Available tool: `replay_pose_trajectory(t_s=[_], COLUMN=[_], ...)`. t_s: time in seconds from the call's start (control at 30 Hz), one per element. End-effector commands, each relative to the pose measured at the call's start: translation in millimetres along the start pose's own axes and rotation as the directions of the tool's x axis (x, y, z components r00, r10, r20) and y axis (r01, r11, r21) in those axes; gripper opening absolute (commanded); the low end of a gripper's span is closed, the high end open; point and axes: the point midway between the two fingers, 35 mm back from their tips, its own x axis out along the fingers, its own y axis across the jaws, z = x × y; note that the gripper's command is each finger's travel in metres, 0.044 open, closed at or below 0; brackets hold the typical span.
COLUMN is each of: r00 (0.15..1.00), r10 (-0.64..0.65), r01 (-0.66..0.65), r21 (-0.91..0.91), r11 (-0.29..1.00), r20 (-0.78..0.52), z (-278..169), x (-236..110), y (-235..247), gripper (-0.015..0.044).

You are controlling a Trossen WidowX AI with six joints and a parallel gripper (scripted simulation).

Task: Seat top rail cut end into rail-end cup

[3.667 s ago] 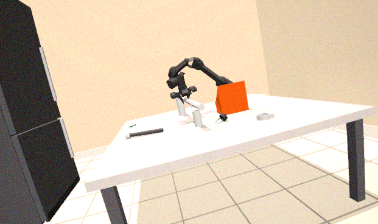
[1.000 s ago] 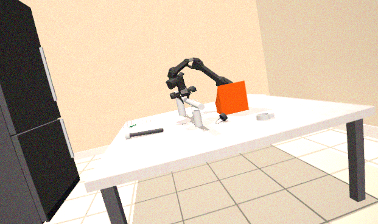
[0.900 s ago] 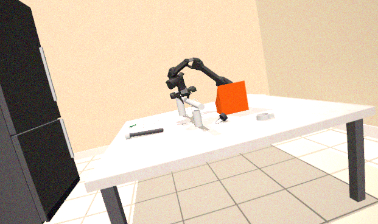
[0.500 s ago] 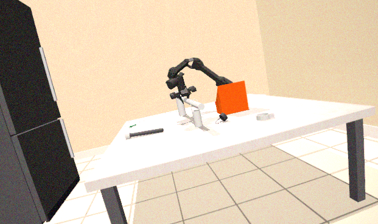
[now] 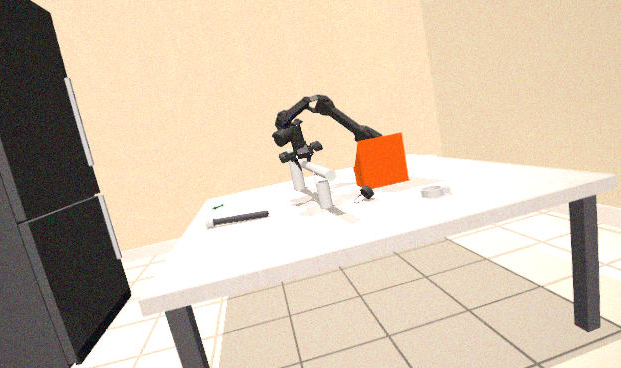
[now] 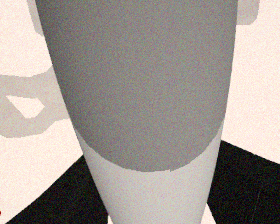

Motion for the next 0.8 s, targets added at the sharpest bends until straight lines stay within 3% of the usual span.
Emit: replay_pose_trajectory(t_s=[0.0,0.77], r00=[1.000,1.000], r10=[-0.007,-0.008], r01=[0.007,0.008], r21=[-0.002,-0.004], r11=[1.000,1.000], r20=[-0.008,-0.013], z=[-1.2,-2.9], x=[-2.5,-5.0], y=[-1.2,-2.6], gripper=[0.0000,0.0000])
